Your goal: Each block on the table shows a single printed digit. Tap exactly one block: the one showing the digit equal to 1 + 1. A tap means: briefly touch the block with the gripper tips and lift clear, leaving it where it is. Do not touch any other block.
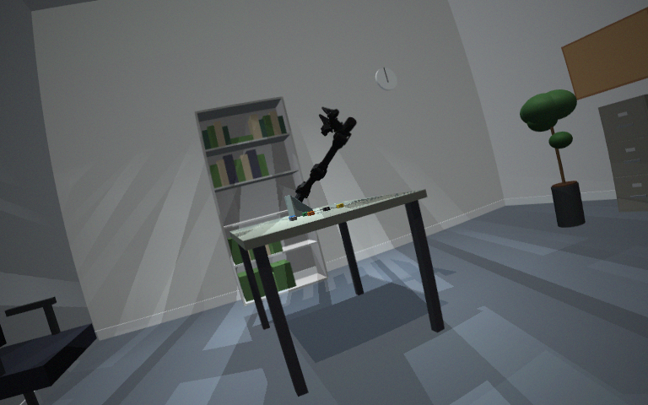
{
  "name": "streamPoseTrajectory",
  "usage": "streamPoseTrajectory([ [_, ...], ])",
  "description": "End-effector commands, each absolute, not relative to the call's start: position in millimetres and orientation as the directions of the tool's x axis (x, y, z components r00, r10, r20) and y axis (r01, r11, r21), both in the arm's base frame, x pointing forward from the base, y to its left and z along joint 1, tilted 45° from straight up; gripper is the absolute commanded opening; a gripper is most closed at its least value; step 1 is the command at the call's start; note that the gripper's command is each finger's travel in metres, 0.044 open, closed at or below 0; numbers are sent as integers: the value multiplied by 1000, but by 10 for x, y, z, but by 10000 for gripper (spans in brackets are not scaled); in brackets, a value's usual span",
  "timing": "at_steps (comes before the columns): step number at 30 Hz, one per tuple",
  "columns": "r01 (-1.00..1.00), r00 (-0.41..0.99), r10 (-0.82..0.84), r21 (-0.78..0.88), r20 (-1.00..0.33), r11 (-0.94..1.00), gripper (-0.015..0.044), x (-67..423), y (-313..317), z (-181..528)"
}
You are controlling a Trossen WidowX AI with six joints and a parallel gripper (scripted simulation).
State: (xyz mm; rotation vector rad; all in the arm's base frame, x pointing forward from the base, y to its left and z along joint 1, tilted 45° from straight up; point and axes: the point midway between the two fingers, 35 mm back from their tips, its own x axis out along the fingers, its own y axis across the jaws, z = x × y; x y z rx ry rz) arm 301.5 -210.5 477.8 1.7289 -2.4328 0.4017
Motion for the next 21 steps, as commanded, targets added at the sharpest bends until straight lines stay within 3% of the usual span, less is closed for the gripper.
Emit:
streamPoseTrajectory([
  [1,-940,-338,-904,-143,262,309,400,2994,-2097,4803],
  [13,-700,-693,-662,-485,285,524,400,1233,-2284,5537],
  [21,-428,-894,-376,-712,243,557,400,-12,-1894,5789],
])
